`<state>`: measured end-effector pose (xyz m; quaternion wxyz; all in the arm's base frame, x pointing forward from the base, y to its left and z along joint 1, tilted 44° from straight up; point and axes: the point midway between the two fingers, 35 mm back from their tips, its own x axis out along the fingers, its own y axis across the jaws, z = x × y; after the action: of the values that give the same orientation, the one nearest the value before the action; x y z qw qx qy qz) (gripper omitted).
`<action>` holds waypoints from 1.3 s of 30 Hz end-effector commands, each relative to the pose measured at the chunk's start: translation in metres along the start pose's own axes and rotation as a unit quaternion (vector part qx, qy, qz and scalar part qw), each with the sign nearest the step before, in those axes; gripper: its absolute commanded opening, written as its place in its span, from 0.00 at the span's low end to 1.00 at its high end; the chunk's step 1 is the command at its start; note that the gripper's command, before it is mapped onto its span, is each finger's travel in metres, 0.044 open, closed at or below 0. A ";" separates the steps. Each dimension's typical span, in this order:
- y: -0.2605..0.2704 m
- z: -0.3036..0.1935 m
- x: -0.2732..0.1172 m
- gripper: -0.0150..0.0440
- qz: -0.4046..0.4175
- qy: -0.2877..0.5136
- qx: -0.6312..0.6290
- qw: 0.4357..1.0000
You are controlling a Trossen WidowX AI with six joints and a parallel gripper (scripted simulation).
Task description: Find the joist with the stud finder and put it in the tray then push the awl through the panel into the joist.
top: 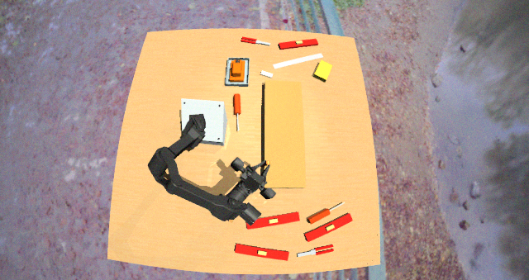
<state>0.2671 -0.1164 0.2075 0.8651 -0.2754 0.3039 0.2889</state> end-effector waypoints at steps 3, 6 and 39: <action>-0.006 -0.003 0.036 0.25 -0.007 -0.003 -0.026 1.000; -0.009 -0.003 0.053 0.25 -0.012 -0.006 -0.038 0.999; -0.005 0.000 0.128 0.25 -0.043 -0.037 -0.090 0.994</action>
<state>0.3531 -0.0763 0.1230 0.8595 -0.3523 0.2364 0.2851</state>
